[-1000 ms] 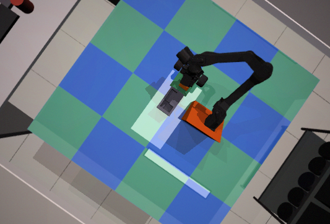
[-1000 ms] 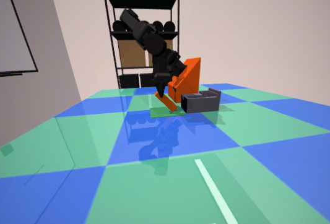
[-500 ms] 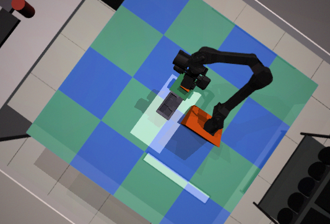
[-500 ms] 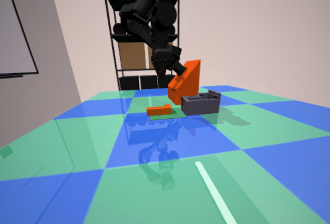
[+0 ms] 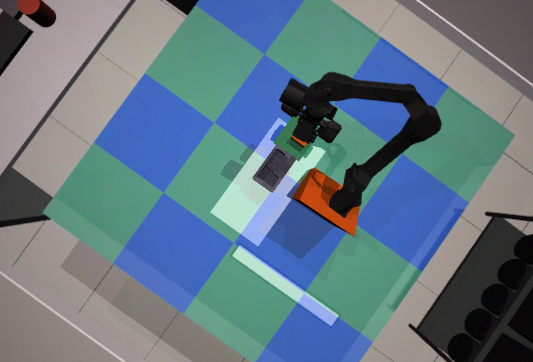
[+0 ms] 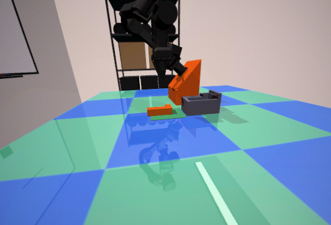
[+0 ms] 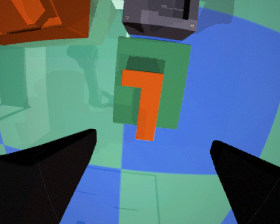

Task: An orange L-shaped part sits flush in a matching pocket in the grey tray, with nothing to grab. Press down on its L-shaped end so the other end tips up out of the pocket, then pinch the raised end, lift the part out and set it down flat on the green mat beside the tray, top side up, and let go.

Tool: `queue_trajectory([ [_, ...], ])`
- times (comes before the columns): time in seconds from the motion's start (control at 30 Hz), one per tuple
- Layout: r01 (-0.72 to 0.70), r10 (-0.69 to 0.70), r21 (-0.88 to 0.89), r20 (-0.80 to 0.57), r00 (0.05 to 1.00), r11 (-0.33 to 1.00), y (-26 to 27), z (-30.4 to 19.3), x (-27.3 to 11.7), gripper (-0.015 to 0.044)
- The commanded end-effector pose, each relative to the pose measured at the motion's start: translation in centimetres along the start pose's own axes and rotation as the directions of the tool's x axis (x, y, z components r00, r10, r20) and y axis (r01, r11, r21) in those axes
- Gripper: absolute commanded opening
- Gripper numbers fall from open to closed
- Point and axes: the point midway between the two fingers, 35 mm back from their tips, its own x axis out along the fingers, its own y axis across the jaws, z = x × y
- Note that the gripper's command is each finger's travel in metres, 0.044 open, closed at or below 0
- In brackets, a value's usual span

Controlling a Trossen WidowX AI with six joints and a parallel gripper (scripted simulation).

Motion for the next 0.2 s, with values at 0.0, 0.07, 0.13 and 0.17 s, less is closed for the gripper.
queue_trajectory([
  [0.0,0.0,0.0,-0.005,0.0,1.0,1.0,-0.01,0.05,0.02,0.04],
  [0.07,0.0,0.0,-0.005,0.0,1.0,1.0,-0.01,0.05,0.02,0.04],
  [0.13,0.0,0.0,-0.005,0.0,1.0,1.0,-0.01,0.05,0.02,0.04],
  [0.17,0.0,0.0,-0.005,0.0,1.0,1.0,-0.01,0.05,0.02,0.04],
])
